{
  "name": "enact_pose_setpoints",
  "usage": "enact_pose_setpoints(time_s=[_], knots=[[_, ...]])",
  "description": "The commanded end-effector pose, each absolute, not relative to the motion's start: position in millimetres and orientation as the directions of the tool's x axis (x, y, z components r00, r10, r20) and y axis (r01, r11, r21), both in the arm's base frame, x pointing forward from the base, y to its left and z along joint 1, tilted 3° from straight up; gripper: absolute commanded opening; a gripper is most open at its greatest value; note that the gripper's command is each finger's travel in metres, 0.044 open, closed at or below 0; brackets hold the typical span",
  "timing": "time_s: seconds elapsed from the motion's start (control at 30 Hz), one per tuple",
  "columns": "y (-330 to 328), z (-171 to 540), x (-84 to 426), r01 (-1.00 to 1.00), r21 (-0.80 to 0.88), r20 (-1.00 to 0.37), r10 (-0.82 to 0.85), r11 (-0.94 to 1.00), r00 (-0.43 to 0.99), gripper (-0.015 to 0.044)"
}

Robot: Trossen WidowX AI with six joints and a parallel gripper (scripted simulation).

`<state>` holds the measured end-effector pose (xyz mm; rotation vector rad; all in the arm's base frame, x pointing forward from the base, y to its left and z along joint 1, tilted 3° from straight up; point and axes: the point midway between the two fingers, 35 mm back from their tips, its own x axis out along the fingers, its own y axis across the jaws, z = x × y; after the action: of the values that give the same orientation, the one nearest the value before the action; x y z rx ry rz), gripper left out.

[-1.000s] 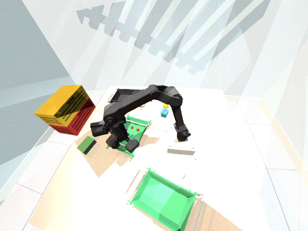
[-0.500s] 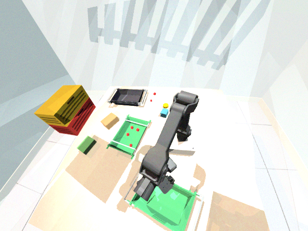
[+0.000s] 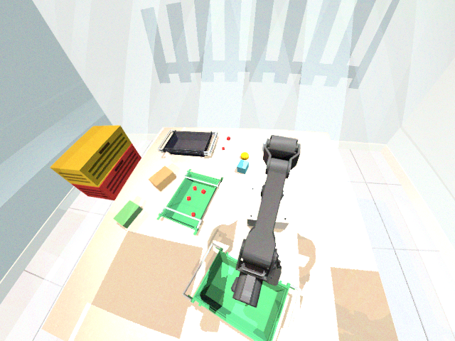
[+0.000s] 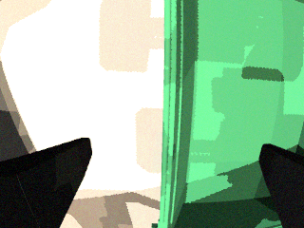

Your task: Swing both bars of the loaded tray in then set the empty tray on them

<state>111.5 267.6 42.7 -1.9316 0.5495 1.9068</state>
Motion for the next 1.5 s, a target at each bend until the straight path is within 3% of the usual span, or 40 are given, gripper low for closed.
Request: enact_pose_setpoints(time_s=[0.0, 0.37, 0.73, 1.23, 1.47], knots=[[264.8, 23.7, 109.8, -0.509, 0.027, -0.999, -0.032, -0.86, 0.001, 0.044], [260.5, -34.2, 108.8, -0.509, 0.028, -0.999, -0.033, -0.86, 0.001, 0.044], [259.9, -37.5, 108.6, -0.509, 0.028, -0.999, -0.033, -0.86, 0.001, 0.044], [259.9, -37.5, 108.6, -0.509, 0.028, -0.999, -0.033, -0.86, 0.001, 0.022], [259.9, -37.5, 108.6, -0.509, 0.028, -0.999, -0.033, -0.86, 0.001, 0.0173]])
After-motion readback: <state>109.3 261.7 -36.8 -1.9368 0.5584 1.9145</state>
